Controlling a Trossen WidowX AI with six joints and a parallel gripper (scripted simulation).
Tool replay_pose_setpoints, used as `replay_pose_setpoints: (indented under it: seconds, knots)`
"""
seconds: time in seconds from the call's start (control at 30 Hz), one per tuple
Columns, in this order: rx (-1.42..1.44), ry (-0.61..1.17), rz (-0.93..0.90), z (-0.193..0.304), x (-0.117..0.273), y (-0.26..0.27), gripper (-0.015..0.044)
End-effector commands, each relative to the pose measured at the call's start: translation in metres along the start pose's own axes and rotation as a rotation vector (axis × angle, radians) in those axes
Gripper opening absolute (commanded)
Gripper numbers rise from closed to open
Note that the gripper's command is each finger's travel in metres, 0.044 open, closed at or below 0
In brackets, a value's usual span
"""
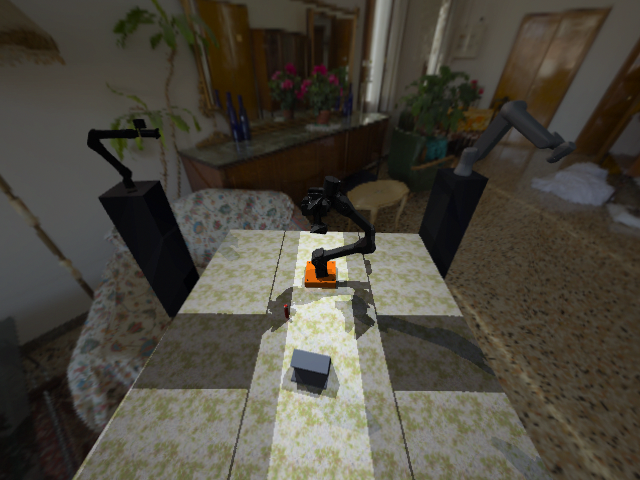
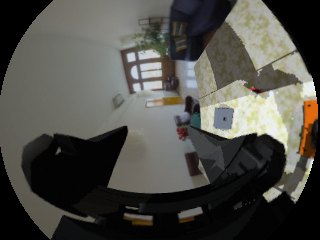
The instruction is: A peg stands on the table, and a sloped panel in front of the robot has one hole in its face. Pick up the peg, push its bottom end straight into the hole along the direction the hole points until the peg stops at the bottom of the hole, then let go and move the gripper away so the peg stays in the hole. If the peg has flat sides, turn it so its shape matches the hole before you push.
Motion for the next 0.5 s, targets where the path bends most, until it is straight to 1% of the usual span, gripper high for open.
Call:
replay_pose_setpoints:
  seconds: [0.0, 0.47]
  knots:
    - [0.048, -0.012, 0.015, -0.015, -0.004, -0.001, 0.044]
    - [0.215, -0.02, 0.095, -0.056, -0.022, -0.011, 0.044]
Point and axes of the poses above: the point midway between the two fingers, 35 mm back from their tips, its own x axis back along the fingers, its own y axis across the jaws, z = x × y, the point moved 7 cm from there along x, back along the fingers, and after that the axes turned 10 degrees about x, right-handed, at the moved point
